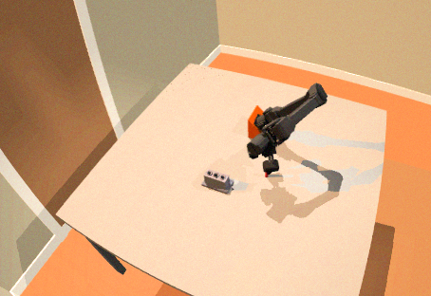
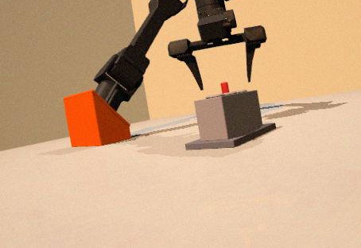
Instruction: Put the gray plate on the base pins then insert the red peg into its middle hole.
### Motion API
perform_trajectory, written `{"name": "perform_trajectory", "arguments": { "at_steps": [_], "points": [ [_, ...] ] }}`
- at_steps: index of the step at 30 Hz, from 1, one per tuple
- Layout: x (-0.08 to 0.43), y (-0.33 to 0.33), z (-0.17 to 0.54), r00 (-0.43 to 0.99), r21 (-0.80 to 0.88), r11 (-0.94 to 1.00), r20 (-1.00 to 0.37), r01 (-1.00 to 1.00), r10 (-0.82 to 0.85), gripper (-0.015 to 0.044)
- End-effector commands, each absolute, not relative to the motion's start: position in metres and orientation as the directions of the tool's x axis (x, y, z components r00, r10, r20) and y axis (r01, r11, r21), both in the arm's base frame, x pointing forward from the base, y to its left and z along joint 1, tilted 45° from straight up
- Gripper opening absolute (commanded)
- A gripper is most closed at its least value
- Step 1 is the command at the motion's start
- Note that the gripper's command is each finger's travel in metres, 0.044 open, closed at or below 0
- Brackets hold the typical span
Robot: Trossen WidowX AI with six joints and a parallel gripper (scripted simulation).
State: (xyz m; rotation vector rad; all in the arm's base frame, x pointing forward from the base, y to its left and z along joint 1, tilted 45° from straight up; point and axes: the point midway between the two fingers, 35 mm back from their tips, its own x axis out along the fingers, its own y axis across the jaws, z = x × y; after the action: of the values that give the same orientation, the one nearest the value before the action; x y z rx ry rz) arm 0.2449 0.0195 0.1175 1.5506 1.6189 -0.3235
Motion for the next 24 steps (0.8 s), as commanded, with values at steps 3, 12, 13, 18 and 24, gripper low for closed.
{"name": "perform_trajectory", "arguments": {
  "at_steps": [3, 12, 13, 18, 24],
  "points": [
    [0.244, 0.028, 0.109, 0.125, 0.354, 0.195, -0.706, 0.915, 0.697, 0.0440],
    [0.246, 0.039, 0.099, 0.125, 0.355, 0.194, -0.704, 0.915, 0.699, 0.0440],
    [0.246, 0.040, 0.098, 0.125, 0.355, 0.194, -0.704, 0.915, 0.699, 0.0440],
    [0.246, 0.043, 0.095, 0.125, 0.355, 0.194, -0.703, 0.914, 0.700, 0.0414],
    [0.246, 0.043, 0.095, 0.125, 0.355, 0.194, -0.703, 0.914, 0.700, 0.0256]
  ]
}}
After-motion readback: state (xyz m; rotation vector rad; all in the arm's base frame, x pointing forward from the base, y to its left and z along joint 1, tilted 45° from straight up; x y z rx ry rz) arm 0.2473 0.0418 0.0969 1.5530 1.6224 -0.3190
